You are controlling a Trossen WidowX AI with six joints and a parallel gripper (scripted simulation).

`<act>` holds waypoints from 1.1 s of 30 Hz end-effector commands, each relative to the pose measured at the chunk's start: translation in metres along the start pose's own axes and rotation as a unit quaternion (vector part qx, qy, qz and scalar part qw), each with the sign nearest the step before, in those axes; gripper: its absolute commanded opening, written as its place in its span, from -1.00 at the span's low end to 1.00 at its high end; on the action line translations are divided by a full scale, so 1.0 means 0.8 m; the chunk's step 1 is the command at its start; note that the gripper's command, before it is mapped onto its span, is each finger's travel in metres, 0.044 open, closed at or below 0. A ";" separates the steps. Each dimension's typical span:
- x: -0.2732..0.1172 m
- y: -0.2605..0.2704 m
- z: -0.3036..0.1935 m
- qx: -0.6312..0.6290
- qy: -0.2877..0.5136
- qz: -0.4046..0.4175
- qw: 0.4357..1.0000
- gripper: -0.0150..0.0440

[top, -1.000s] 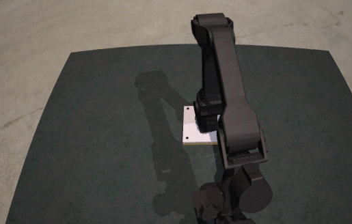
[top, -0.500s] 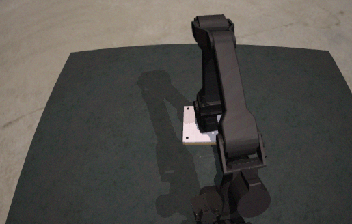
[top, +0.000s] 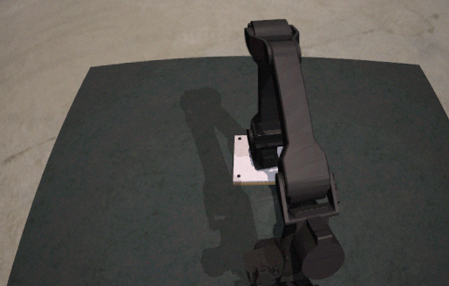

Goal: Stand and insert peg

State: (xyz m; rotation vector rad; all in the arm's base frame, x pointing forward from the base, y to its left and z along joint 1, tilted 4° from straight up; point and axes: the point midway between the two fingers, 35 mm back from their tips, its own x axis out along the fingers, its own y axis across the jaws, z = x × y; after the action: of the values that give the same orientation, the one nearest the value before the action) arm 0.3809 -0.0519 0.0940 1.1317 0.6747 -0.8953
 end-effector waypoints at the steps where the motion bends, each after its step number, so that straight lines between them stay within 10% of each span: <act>1: 0.000 0.000 0.000 0.000 0.000 0.000 1.000 -0.40; 17: -0.006 0.001 0.000 0.000 0.000 0.000 1.000 1.00; 33: -0.044 0.005 -0.001 -0.002 0.002 0.000 1.000 1.00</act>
State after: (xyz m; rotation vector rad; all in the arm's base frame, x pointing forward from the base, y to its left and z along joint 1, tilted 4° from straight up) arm 0.3687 -0.0430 0.1183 1.1265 0.6860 -0.8896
